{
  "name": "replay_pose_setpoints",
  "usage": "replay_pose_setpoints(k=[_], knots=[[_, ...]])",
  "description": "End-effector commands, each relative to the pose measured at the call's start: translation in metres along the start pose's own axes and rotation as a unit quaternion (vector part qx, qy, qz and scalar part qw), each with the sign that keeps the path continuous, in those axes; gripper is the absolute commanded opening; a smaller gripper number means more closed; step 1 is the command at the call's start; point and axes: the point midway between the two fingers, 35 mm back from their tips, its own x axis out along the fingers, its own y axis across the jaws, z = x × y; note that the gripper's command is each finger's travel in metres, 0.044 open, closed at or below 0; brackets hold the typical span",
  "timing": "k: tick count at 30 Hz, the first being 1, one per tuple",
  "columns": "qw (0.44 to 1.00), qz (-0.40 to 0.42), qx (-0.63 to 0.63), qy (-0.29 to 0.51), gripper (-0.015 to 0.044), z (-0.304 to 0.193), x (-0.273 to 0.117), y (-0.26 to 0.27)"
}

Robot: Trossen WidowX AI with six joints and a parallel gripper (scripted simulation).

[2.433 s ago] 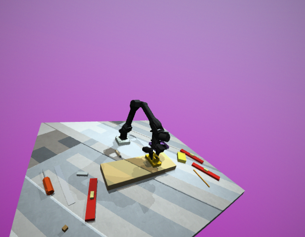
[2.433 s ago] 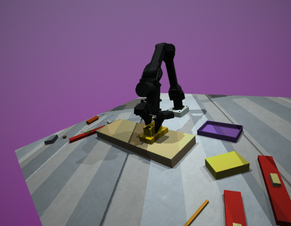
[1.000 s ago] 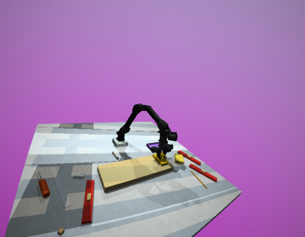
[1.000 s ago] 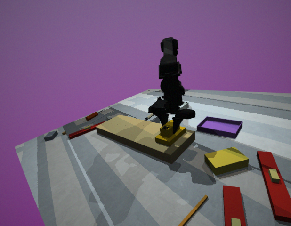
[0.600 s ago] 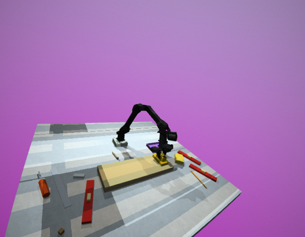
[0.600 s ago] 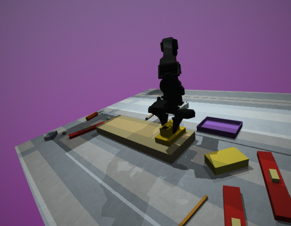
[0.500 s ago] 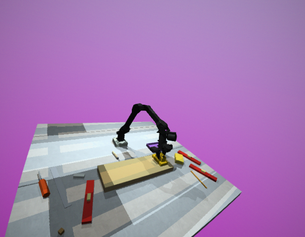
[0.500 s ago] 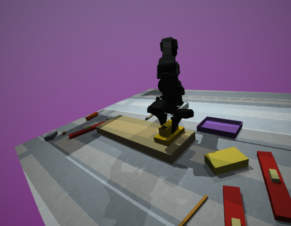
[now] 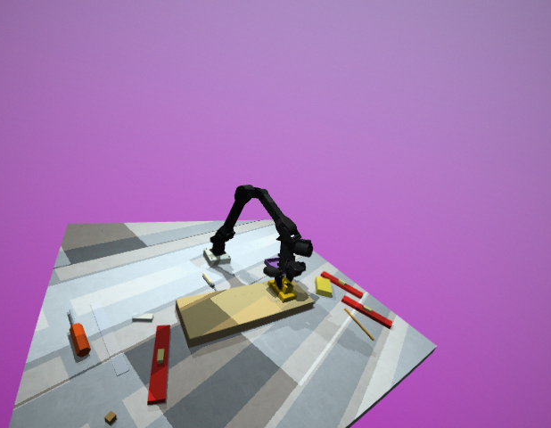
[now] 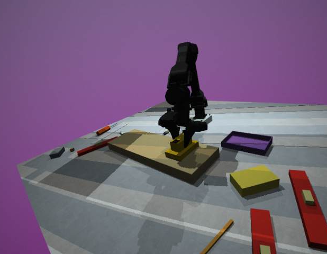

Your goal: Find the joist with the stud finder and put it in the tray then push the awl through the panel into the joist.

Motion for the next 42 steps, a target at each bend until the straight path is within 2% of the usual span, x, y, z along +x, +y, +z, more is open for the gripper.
replay_pose_setpoints(k=[1, 42], knots=[[1.0, 0.0, 0.0, 0.001, 0.0, -0.001, 0.0, -0.011], [1.0, -0.005, -0.002, 0.001, 0.0, -0.001, 0.0, -0.11]])
